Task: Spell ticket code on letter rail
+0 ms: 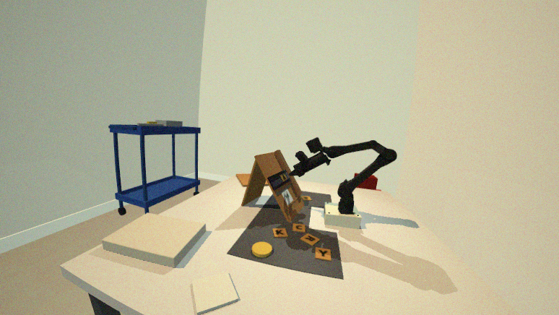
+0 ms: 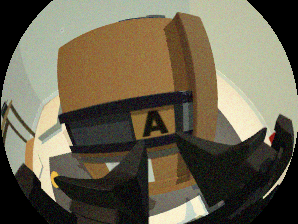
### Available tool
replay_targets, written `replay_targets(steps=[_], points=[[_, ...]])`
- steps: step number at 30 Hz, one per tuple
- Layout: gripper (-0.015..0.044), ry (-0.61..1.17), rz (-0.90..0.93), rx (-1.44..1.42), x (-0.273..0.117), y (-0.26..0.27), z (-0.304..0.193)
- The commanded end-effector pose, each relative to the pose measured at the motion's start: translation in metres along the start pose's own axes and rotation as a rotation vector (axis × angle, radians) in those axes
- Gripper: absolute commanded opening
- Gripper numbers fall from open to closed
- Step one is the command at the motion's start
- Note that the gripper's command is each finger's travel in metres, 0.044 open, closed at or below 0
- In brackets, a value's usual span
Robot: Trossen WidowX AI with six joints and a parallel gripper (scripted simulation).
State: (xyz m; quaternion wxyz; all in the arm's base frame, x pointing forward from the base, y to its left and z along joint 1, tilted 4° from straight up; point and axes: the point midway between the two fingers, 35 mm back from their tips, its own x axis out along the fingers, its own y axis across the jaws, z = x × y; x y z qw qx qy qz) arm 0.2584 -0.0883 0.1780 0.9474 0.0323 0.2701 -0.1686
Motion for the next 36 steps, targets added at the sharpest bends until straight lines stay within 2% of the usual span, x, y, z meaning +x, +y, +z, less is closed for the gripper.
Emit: replay_targets(steps=[1, 3, 4, 11, 27, 36], points=[[0.0059, 0.0, 0.0, 0.0, 0.0, 0.0, 0.0], [0.0006, 0.0, 0.0, 0.0, 0.0, 0.0, 0.0], [0.0, 0.0, 0.0, 0.0, 0.0, 0.0, 0.0], [0.0, 0.007, 0.001, 0.001, 0.0, 0.0, 0.0], [0.0, 0.656, 0.007, 0.007, 0.018, 0.034, 0.025], [0.0, 0.683, 0.004, 0.005, 0.019, 0.035, 0.025]])
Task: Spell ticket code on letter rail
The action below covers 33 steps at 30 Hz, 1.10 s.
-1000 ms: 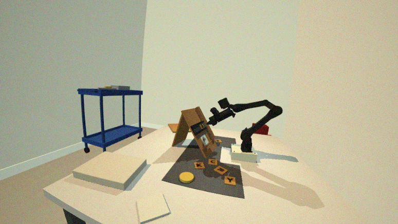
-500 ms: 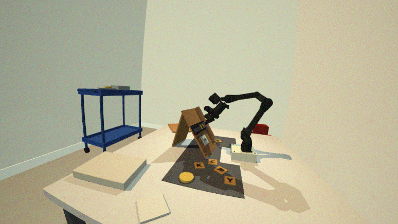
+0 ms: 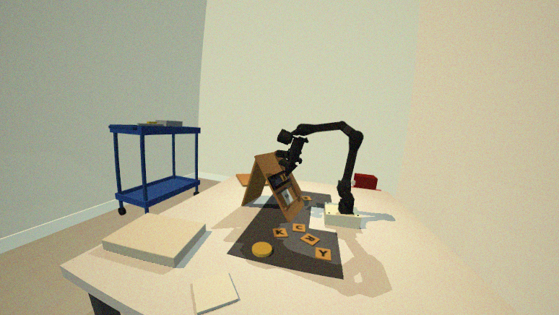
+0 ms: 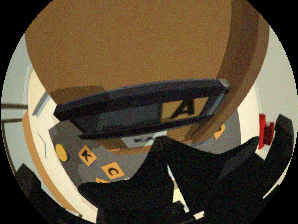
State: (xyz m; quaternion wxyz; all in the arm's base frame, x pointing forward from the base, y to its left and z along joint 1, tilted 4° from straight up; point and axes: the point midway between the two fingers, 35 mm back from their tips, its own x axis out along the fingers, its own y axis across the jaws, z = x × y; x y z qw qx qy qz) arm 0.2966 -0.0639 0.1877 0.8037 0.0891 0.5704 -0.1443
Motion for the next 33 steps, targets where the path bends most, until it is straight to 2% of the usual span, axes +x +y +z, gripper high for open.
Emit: replay_targets(steps=[1, 33], points=[[0.0, 0.003, -0.004, 0.004, 0.001, 0.0, 0.002], [0.0, 0.002, -0.004, 0.004, 0.013, -0.001, 0.012]])
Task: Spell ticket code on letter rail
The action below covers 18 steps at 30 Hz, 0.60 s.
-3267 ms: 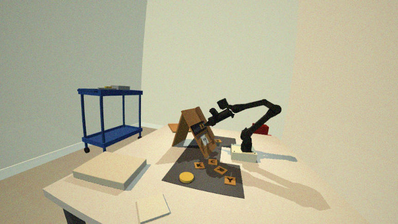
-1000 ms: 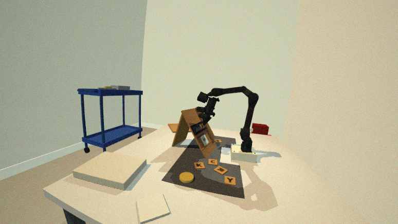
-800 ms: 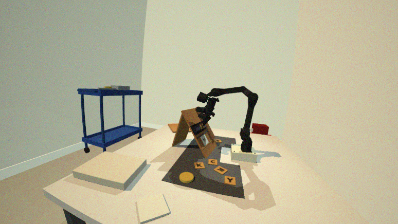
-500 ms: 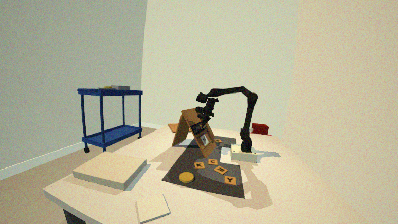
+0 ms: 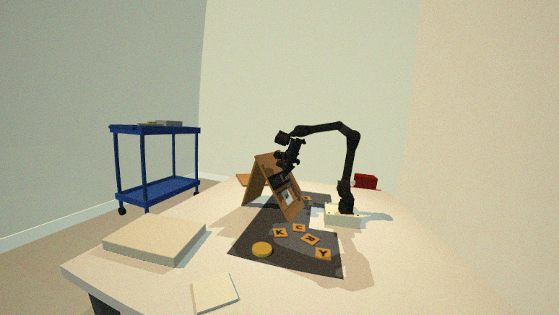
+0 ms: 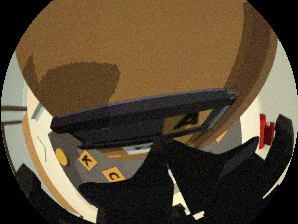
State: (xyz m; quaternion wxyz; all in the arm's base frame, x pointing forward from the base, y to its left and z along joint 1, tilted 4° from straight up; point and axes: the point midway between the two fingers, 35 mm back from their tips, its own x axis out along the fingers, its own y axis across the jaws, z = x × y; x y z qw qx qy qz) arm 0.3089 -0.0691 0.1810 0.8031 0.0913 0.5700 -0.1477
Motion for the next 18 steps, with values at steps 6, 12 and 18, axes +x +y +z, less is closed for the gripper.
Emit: replay_targets(steps=[6, 12, 18], points=[[0.0, 0.001, -0.001, -0.004, 0.0044, 0.0002, 0.004], [0.0, 0.001, -0.001, -0.004, 0.0066, 0.0002, 0.006], [0.0, 0.001, -0.001, -0.004, 0.0088, 0.0003, 0.0081]])
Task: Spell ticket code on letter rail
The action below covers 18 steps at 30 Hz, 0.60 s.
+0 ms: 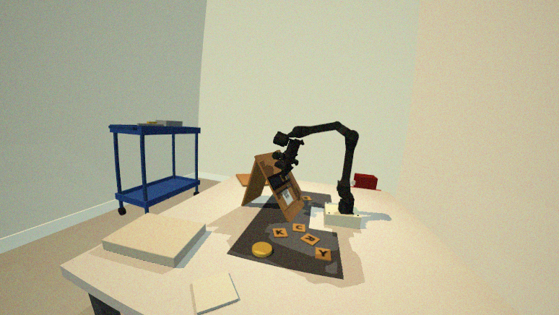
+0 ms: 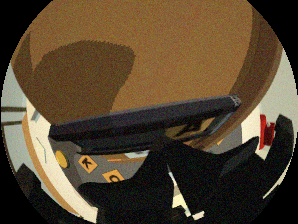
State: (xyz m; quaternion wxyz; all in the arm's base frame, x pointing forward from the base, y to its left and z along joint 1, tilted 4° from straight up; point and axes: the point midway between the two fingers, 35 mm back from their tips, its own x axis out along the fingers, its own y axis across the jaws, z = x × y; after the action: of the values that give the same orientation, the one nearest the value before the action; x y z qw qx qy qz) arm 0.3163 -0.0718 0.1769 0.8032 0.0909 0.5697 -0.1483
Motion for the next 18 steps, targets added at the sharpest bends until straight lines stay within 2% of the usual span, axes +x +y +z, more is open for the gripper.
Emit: replay_targets(steps=[1, 18], points=[[0.0, 0.002, 0.001, -0.004, 0.0026, 0.0003, 0.0024], [0.0, 0.001, 0.0, -0.004, 0.0054, -0.0004, 0.005]])
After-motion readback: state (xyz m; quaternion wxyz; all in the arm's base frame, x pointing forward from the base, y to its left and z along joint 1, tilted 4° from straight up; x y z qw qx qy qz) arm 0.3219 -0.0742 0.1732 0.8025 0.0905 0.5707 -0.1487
